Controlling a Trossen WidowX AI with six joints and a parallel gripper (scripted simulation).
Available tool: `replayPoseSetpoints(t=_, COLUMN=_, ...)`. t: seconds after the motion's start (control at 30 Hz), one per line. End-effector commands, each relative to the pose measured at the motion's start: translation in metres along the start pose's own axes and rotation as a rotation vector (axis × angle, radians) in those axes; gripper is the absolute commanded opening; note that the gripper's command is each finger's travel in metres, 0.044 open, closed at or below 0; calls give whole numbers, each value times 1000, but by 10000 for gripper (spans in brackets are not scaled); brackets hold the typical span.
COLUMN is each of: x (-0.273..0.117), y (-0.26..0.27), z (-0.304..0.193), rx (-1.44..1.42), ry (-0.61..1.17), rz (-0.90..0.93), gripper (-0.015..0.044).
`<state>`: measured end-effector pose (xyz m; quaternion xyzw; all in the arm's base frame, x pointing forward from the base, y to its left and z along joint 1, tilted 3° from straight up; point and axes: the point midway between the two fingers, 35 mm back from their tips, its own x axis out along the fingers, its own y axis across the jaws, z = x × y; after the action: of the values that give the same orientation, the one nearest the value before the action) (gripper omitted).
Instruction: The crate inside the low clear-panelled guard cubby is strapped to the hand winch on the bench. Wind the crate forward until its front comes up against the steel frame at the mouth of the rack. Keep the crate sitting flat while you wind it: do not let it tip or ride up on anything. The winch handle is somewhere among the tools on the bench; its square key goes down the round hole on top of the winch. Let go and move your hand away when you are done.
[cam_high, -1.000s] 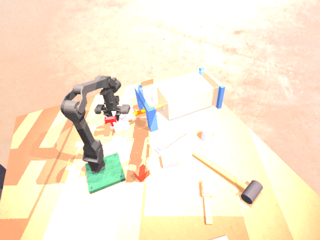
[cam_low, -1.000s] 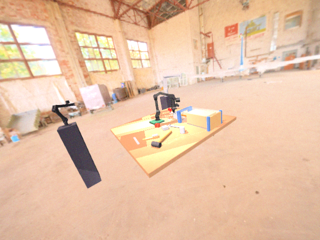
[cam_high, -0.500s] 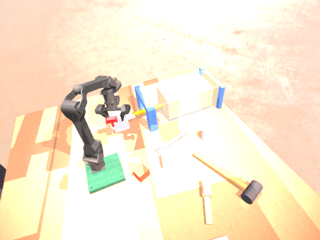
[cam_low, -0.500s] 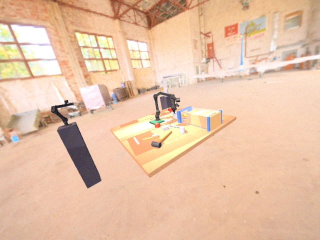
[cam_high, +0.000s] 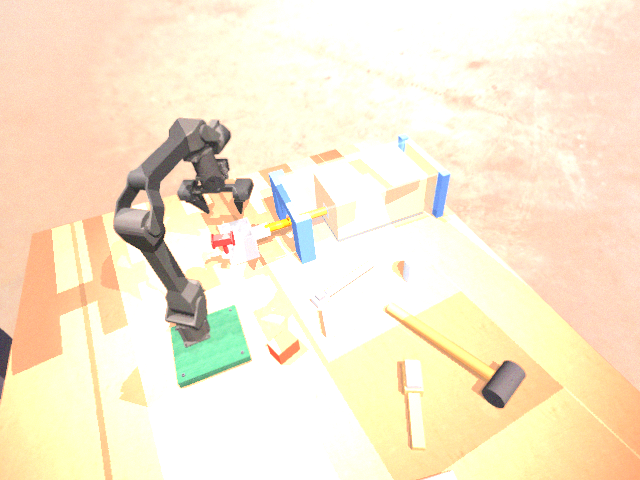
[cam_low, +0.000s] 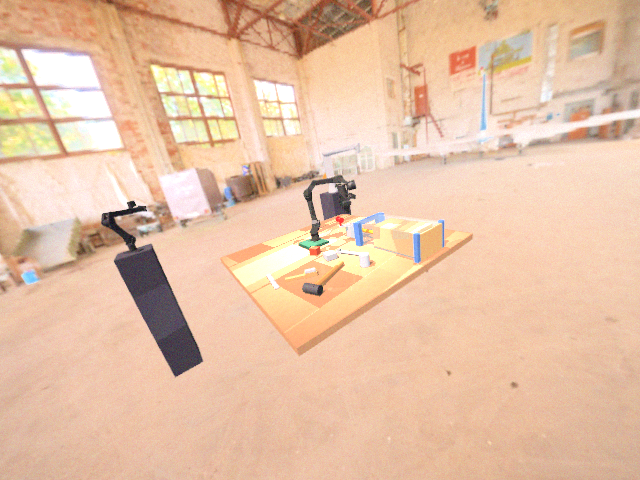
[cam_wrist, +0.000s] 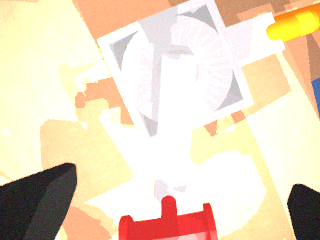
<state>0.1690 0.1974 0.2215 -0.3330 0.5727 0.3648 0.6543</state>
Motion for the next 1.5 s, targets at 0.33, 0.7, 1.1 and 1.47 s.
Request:
replayPoseSetpoints(t=0.33, x=-27, y=1, z=-6, rx=-4, ry=-35, rz=1, gripper=440)
replayPoseSetpoints(t=0.7, x=-26, y=0, z=-5, rx=1, ry=-36, rz=-4, gripper=282)
replayPoseSetpoints(t=1.1, x=-26, y=0, z=-5, rx=1, ry=-36, rz=-4, gripper=0)
replayPoseSetpoints(t=1.47, x=-26, y=0, z=-5, rx=1, ry=-36, rz=-4, gripper=0)
